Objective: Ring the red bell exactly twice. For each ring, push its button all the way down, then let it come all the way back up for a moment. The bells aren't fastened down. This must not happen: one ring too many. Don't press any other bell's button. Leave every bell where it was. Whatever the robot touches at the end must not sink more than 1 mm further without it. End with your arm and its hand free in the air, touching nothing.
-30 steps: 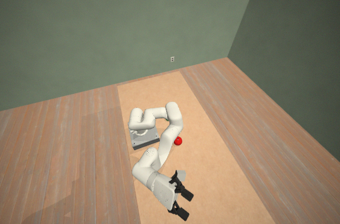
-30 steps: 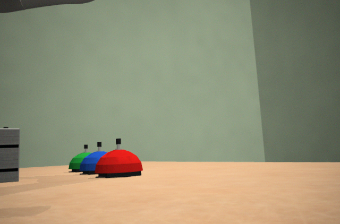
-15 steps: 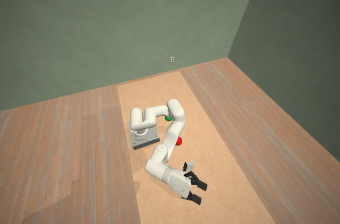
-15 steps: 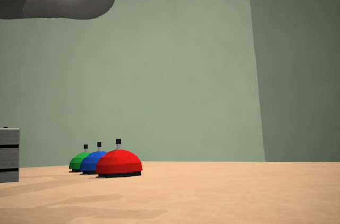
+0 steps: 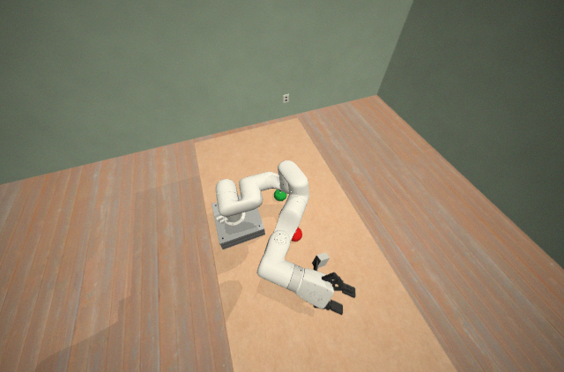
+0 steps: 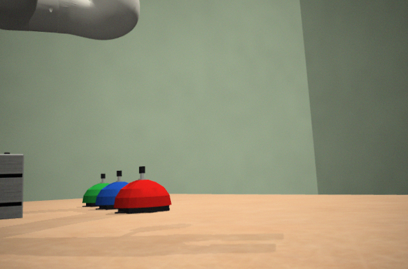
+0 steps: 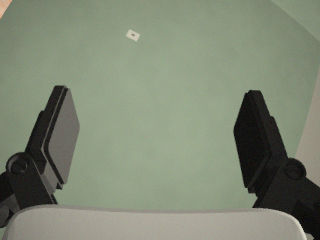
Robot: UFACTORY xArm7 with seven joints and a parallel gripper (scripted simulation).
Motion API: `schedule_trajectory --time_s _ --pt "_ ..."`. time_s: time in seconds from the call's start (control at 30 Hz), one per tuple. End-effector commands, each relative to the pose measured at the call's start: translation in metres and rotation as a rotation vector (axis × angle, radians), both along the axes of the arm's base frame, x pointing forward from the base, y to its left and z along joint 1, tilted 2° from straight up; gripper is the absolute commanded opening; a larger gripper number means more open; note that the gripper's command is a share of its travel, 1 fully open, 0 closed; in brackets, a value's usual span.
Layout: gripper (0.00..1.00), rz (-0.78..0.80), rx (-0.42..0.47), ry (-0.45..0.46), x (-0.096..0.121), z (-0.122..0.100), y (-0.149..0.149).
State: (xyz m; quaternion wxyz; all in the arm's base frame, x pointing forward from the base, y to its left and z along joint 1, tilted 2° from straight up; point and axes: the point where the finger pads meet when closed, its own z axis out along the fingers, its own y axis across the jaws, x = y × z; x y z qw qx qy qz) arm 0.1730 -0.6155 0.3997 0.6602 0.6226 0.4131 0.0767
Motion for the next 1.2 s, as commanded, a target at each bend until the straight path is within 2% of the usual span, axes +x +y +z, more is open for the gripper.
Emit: schedule_trajectory --time_s 0.0,0.2,0.23,0.27,0.37,0.7,0.73,0.77,0.87,1.17 --pt "1.00 -0.005 0.006 -0.004 0.002 -0.003 0.005" --pt "1.00 -0.005 0.006 -0.004 0.002 -0.003 0.005" --pt "1.00 0.040 0.109 0.032 0.034 -0.037 0.023" --pt "1.00 0.081 0.209 0.075 0.050 -0.058 0.037" --pt "1.00 0.081 0.209 0.075 0.063 -0.071 0.044" --pt "1.00 0.081 0.209 0.075 0.063 -0.071 0.044" --pt "1.00 0.118 0.304 0.125 0.088 -0.103 0.068" --pt "1.00 0.149 0.395 0.179 0.100 -0.125 0.088" --pt "1.00 0.149 0.395 0.179 0.108 -0.134 0.095" --pt "1.00 0.149 0.395 0.179 0.108 -0.134 0.095"
